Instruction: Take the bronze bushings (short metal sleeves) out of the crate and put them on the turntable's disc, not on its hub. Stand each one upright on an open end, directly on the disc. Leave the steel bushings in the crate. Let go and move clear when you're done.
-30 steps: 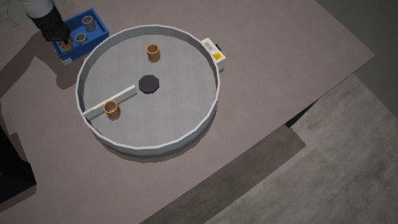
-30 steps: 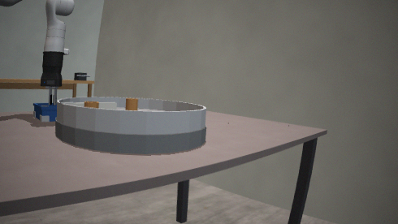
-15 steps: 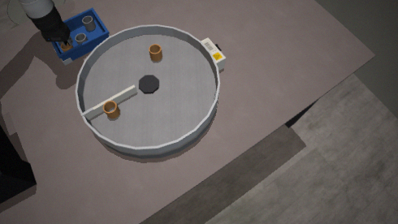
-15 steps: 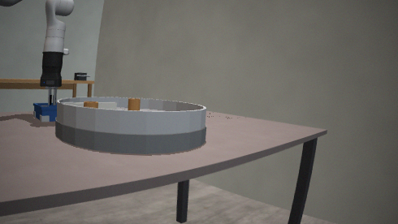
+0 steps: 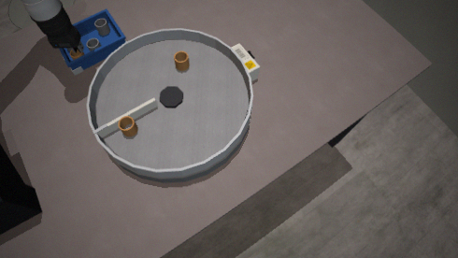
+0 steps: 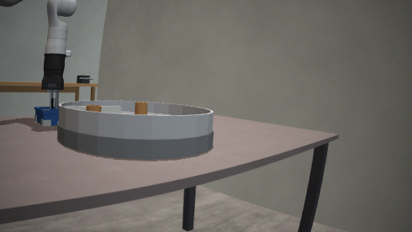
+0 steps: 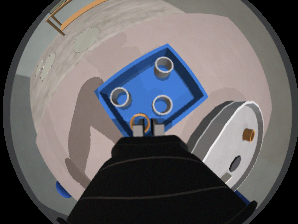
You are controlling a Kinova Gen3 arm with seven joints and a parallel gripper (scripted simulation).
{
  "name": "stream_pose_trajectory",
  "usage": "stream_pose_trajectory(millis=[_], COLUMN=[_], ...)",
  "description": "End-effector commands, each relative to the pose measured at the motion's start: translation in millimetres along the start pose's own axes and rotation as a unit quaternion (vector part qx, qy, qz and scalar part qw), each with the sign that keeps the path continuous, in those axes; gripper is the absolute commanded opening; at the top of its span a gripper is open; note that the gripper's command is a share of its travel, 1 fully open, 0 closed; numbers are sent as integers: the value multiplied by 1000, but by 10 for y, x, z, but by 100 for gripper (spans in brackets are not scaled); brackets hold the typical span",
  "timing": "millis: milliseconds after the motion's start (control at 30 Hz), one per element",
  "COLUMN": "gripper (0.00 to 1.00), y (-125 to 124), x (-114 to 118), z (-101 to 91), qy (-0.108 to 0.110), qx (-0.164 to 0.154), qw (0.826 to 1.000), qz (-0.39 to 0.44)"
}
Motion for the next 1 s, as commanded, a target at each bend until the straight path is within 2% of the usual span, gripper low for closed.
stream_pose_trajectory(millis=[0, 400, 967], gripper=[36, 36, 36], y=[7, 22, 10], x=[-7, -4, -2], z=[7, 74, 71], qy=[1, 0, 1], qx=[0, 0, 0], qw=[1000, 1000, 1000], qz=[0, 1, -1])
Point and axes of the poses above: the point where the finger pads meet when closed, its own z axis out along the fingers, its own x axis across the jaws, y = z × x, the point moved 8 cm from there along -z, back along the fingers, and after that the axes turned 8 degrees about -z, right-handed, at the moved point
